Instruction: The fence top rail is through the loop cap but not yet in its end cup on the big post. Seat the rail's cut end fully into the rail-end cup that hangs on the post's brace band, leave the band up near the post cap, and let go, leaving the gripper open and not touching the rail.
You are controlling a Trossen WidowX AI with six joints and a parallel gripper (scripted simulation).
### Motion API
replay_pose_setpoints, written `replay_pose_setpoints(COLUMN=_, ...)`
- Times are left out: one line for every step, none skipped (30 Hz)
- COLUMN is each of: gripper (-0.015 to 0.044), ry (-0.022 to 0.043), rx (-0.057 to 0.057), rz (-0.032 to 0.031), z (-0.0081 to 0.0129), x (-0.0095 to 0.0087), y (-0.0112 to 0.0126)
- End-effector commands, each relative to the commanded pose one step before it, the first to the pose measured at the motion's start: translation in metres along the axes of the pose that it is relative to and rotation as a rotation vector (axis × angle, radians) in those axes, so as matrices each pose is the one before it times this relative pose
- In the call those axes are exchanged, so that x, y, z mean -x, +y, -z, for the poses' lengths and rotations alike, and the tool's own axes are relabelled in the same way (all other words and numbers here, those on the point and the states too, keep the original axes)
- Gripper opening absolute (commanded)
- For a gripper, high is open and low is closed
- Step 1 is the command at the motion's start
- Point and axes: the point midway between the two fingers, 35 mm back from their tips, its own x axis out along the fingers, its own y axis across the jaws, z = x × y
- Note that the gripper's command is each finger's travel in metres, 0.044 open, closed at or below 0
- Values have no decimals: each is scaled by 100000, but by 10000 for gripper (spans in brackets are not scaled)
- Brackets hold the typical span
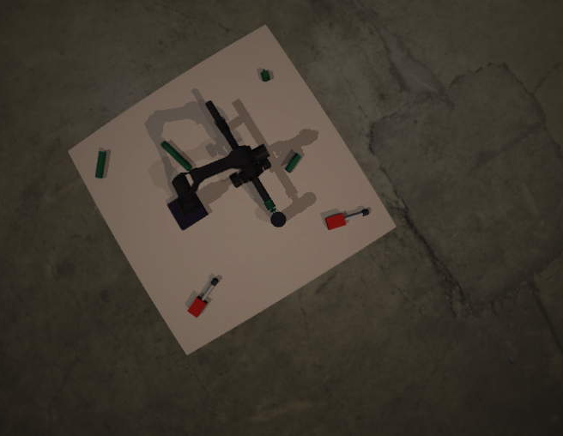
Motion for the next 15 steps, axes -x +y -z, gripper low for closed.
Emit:
replay_pose_setpoints(gripper=0, ry=63, rx=-57, rz=68, z=47, x=9, y=13)
replay_pose_setpoints(gripper=0, ry=-6, rx=-12, rz=-3, z=10, x=-5, y=4)
replay_pose_setpoints(gripper=0, ry=-6, rx=-11, rz=-3, z=10, x=-5, y=4)
replay_pose_setpoints(gripper=0, ry=-4, rx=-11, rz=-3, z=10, x=-4, y=4)
replay_pose_setpoints(gripper=0, ry=-3, rx=-10, rz=-3, z=10, x=-4, y=3)
replay_pose_setpoints(gripper=0, ry=-2, rx=-10, rz=-3, z=11, x=-4, y=3)
replay_pose_setpoints(gripper=0, ry=-2, rx=-10, rz=-3, z=11, x=-4, y=3)
replay_pose_setpoints(gripper=0, ry=-1, rx=-9, rz=-3, z=11, x=-3, y=3)
replay_pose_setpoints(gripper=0, ry=-1, rx=-9, rz=-2, z=11, x=-3, y=3)
replay_pose_setpoints(gripper=0, ry=0, rx=-8, rz=-2, z=11, x=-3, y=3)
replay_pose_setpoints(gripper=0, ry=0, rx=-8, rz=-2, z=11, x=-3, y=3)
replay_pose_setpoints(gripper=0, ry=1, rx=-7, rz=-2, z=11, x=-3, y=2)
replay_pose_setpoints(gripper=0, ry=1, rx=-7, rz=-2, z=11, x=-3, y=2)
replay_pose_setpoints(gripper=0, ry=2, rx=-7, rz=-2, z=11, x=-3, y=2)
replay_pose_setpoints(gripper=0, ry=2, rx=-6, rz=-2, z=11, x=-3, y=2)
